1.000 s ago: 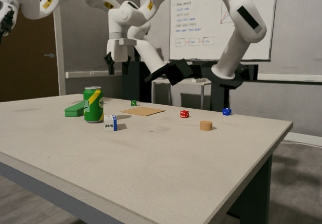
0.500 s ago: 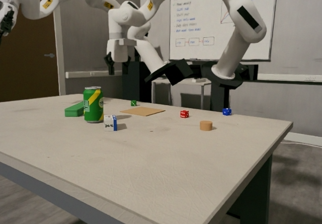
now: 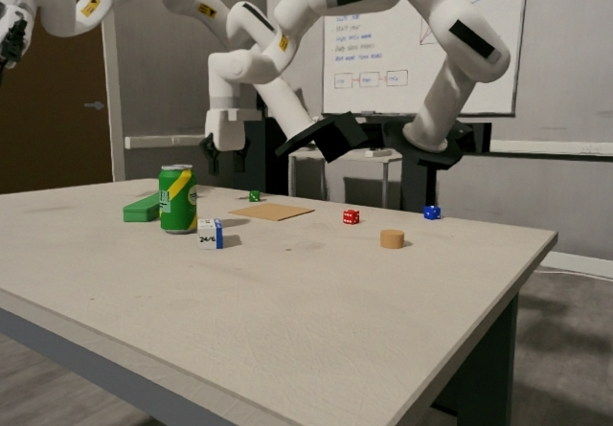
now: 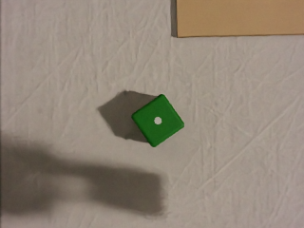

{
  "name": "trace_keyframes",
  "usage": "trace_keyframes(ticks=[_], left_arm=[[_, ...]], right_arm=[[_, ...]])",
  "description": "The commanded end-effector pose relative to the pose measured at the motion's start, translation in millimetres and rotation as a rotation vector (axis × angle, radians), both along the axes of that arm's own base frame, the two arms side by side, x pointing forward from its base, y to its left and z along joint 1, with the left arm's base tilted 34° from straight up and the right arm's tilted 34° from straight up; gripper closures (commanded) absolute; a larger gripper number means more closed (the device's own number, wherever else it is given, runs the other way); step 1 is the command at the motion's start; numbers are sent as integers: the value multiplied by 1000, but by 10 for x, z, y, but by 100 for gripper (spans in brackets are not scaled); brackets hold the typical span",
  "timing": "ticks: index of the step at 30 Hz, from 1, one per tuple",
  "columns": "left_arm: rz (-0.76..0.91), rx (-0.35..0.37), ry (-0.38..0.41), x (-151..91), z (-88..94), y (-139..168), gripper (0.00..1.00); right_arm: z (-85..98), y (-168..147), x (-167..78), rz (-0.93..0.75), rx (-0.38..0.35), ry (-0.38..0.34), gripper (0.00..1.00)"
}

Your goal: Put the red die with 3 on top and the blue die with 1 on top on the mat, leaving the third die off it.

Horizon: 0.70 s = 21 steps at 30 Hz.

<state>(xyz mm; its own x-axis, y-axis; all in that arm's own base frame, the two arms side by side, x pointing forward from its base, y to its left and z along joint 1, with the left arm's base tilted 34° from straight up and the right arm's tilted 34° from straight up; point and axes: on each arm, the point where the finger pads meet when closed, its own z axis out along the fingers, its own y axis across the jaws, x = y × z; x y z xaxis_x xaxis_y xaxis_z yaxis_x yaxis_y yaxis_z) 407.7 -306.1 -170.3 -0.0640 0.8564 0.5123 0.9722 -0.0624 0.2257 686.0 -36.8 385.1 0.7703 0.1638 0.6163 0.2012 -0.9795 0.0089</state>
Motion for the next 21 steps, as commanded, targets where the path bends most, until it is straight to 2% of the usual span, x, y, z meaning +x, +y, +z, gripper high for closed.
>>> trace_keyframes(ticks=[1, 5, 21], left_arm=[[-2, -6, -7, 85, -142, 42, 0], [-2, -6, -7, 100, -194, 72, 0], [-2, -6, -7, 100, -195, 72, 0]], right_arm=[[31, 8, 2, 1, -1, -5, 0], [31, 8, 2, 1, -1, -5, 0], [31, 8, 2, 1, -1, -5, 0]])
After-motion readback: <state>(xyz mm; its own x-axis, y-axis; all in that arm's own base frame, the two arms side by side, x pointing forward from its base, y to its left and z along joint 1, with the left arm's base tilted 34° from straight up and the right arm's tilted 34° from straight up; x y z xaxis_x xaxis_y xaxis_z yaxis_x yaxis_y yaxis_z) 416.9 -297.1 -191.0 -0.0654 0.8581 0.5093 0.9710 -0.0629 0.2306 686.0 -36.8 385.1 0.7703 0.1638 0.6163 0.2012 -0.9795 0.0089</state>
